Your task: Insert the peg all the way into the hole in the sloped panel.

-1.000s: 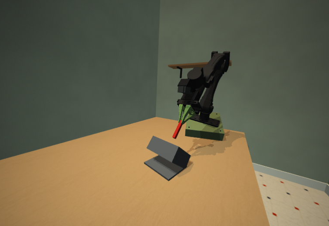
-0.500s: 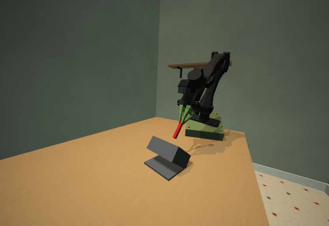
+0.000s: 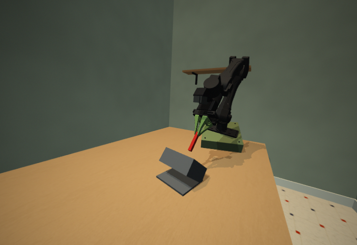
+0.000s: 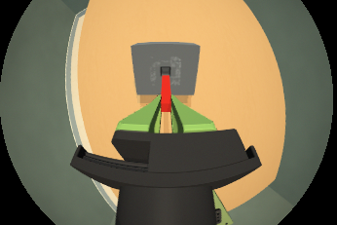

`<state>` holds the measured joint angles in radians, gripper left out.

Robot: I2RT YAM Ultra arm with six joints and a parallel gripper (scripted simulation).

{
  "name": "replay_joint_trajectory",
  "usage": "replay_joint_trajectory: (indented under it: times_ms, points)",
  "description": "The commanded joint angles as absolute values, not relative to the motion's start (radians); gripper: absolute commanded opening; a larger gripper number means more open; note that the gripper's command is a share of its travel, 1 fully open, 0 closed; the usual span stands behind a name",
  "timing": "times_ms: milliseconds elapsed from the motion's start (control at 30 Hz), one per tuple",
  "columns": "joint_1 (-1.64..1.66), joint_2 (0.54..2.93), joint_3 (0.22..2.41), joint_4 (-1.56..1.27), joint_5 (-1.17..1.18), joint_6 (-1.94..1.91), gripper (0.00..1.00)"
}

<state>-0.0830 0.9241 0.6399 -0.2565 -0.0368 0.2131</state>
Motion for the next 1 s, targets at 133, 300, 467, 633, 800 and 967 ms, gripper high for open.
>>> replay_joint_trajectory:
  times_ms: [133, 300, 467, 633, 800, 967]
  points:
    - [-0.072, 0.932, 0.628, -0.224, -0.023, 0.220, 0.00]
    - [-0.070, 0.958, 0.627, -0.196, -0.021, 0.221, 0.00]
    - [-0.068, 0.976, 0.627, -0.178, -0.020, 0.222, 0.00]
    - [-0.067, 1.005, 0.627, -0.149, -0.019, 0.223, 0.00]
    - [-0.068, 1.031, 0.629, -0.126, -0.020, 0.222, 0.00]
    - [-0.068, 1.039, 0.631, -0.119, -0.020, 0.222, 0.00]
